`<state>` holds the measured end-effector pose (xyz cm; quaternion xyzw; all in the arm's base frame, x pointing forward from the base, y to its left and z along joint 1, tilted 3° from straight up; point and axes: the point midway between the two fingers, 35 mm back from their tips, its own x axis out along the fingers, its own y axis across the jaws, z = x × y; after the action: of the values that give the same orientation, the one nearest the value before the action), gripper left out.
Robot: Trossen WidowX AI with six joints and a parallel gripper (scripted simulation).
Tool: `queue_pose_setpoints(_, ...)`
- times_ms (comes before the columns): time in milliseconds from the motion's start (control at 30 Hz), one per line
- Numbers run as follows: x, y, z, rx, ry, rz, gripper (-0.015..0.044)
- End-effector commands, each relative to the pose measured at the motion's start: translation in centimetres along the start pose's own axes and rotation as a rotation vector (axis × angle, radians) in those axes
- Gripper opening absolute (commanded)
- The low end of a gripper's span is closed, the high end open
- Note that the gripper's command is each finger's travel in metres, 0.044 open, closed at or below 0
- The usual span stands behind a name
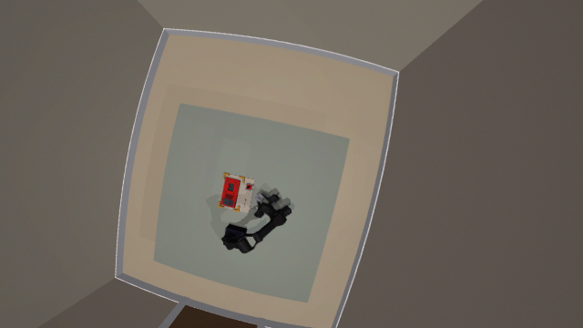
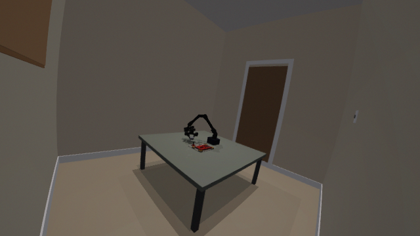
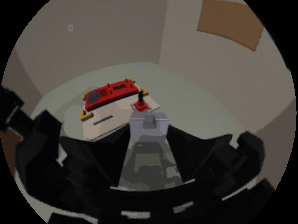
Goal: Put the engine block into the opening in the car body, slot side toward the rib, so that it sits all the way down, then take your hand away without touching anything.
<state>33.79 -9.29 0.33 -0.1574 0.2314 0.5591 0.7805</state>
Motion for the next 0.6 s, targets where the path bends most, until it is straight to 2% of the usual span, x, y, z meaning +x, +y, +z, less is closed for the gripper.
queue_pose_setpoints(0, 0.5, 0.1, -0.7, 0.001, -0.008, -0.001, 0.0)
queue_pose_setpoints(567, 2.3, 0.1, -3.5, 0.002, -0.008, -0.001, 0.0)
